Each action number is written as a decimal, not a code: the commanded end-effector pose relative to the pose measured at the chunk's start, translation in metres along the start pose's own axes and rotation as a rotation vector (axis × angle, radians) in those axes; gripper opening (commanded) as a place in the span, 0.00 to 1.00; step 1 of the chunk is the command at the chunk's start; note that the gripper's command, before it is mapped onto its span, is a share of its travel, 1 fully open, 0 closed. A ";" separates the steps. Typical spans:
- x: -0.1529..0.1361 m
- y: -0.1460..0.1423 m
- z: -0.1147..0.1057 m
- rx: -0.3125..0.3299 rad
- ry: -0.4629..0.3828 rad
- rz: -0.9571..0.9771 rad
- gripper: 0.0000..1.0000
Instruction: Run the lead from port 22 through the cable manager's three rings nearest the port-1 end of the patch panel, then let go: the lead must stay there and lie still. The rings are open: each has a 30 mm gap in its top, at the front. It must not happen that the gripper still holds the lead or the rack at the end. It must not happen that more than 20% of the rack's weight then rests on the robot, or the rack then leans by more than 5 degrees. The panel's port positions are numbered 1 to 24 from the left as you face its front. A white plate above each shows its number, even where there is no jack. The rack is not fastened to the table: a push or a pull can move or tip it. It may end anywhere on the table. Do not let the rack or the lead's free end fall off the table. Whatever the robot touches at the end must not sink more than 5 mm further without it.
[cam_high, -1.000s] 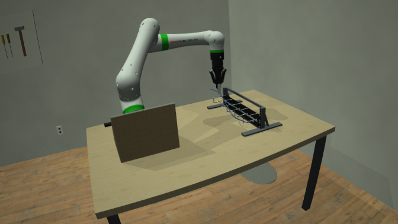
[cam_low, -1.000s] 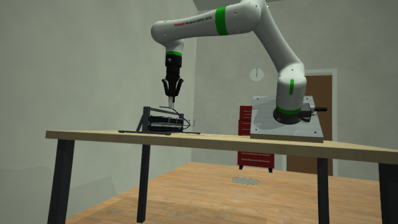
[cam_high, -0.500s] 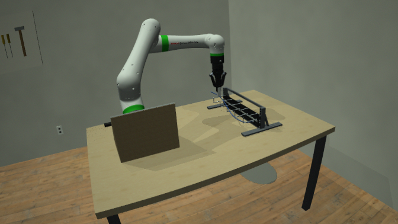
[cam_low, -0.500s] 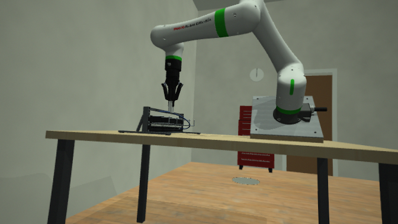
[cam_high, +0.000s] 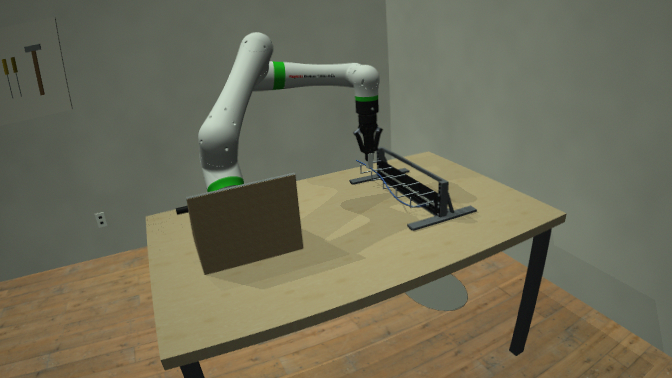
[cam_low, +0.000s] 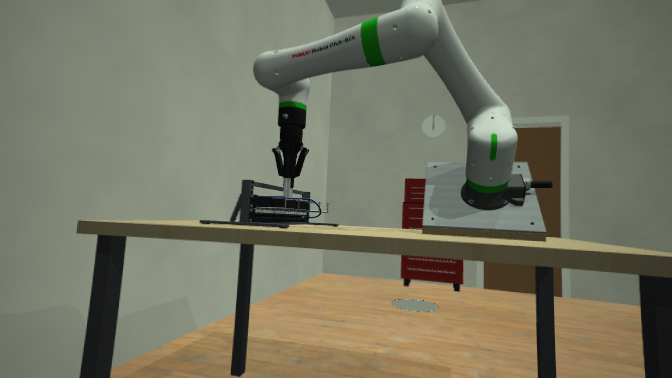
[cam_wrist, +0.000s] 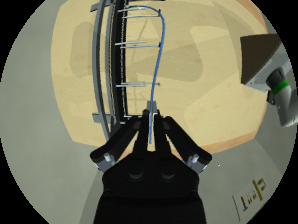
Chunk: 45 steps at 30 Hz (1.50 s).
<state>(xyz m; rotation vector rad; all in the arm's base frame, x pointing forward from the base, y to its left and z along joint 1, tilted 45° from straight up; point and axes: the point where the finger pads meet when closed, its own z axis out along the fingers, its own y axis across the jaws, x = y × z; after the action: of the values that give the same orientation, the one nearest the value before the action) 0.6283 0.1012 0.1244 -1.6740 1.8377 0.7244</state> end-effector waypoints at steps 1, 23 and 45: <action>0.000 0.000 0.006 0.001 0.000 0.000 0.00; 0.000 0.000 0.025 0.001 0.000 0.000 0.00; 0.000 -0.003 0.026 0.001 0.000 0.000 0.00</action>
<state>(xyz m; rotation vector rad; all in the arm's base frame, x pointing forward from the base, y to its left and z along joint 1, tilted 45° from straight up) 0.6308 0.1198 0.1057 -1.6738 1.8375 0.7246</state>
